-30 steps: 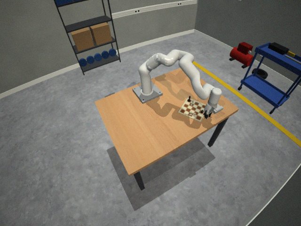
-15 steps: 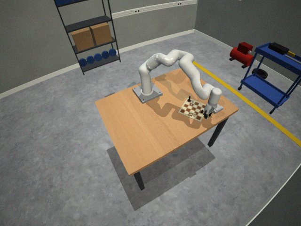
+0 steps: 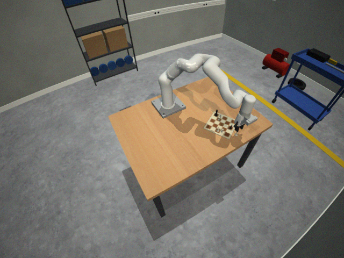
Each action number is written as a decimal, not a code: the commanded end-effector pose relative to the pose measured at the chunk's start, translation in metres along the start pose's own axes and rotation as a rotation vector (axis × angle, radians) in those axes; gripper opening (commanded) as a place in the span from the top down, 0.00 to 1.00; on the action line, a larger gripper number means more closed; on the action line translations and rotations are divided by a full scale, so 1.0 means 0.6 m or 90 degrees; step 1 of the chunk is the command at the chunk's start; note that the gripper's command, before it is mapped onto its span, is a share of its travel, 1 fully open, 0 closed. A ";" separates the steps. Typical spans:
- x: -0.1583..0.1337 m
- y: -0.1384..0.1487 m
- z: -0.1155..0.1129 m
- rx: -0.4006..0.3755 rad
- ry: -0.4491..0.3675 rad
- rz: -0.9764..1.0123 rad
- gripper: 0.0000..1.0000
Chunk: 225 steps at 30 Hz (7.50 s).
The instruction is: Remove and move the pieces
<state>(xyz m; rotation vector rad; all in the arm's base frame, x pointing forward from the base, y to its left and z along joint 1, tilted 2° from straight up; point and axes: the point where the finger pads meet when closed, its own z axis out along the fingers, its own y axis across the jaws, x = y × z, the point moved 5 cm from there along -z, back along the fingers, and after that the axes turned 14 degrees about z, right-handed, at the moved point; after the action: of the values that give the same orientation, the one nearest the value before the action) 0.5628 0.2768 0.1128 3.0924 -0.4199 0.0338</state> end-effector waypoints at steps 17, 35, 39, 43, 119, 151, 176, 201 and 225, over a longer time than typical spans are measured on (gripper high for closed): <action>0.000 0.000 -0.076 0.001 0.001 0.000 0.00; 0.000 0.000 -0.076 0.001 0.001 -0.002 0.00; -0.033 0.003 -0.069 0.000 0.001 -0.116 0.00; -0.096 0.016 -0.056 -0.002 0.000 -0.243 0.00; -0.117 0.023 -0.006 0.000 0.001 -0.400 0.65; -0.118 0.023 0.036 0.000 0.001 -0.400 0.65; -0.118 0.023 0.036 0.000 0.001 -0.400 0.65; -0.116 0.021 0.036 0.000 0.001 -0.400 0.65; -0.116 0.021 0.036 0.000 0.001 -0.400 0.65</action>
<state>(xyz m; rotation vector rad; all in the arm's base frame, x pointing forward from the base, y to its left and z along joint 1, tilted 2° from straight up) 0.4917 0.2818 0.0876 3.0637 0.5560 0.0163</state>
